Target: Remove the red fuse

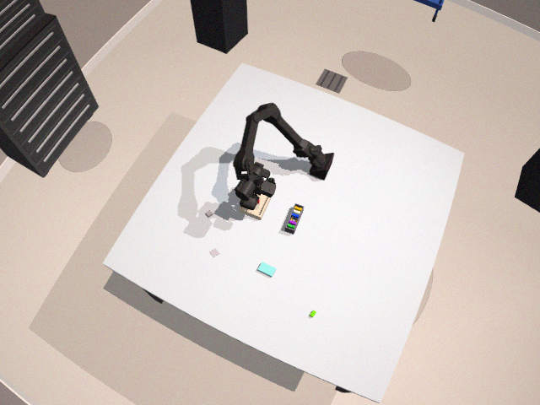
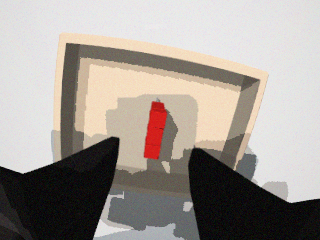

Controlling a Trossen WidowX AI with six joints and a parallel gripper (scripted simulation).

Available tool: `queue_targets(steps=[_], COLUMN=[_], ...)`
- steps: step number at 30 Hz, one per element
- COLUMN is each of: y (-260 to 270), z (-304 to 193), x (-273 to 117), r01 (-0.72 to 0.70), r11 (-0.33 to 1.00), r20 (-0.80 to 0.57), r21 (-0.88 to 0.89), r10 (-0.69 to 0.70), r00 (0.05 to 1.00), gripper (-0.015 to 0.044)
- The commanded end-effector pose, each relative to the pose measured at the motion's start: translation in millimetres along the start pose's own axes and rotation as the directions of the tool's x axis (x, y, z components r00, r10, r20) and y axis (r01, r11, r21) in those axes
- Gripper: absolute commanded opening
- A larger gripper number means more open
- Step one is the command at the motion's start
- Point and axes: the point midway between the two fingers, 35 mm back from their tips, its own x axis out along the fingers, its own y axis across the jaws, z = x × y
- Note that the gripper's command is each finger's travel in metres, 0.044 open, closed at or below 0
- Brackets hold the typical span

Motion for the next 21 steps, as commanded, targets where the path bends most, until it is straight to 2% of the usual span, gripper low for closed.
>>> queue_targets(steps=[1, 4, 9, 21], y=[0.0, -0.1, 0.7, 1.1], z=[-0.1, 0.0, -0.3, 0.2], x=[-0.3, -2.3, -36.8, -35.8], r01=[0.000, 0.000, 0.000, -0.001], r11=[1.000, 1.000, 1.000, 1.000], r20=[0.000, 0.000, -0.003, 0.001], r21=[0.001, 0.000, -0.002, -0.004], r10=[0.000, 0.000, 0.000, 0.001], r00=[1.000, 1.000, 1.000, 1.000], gripper=[0.0263, 0.0330, 0.0330, 0.0330])
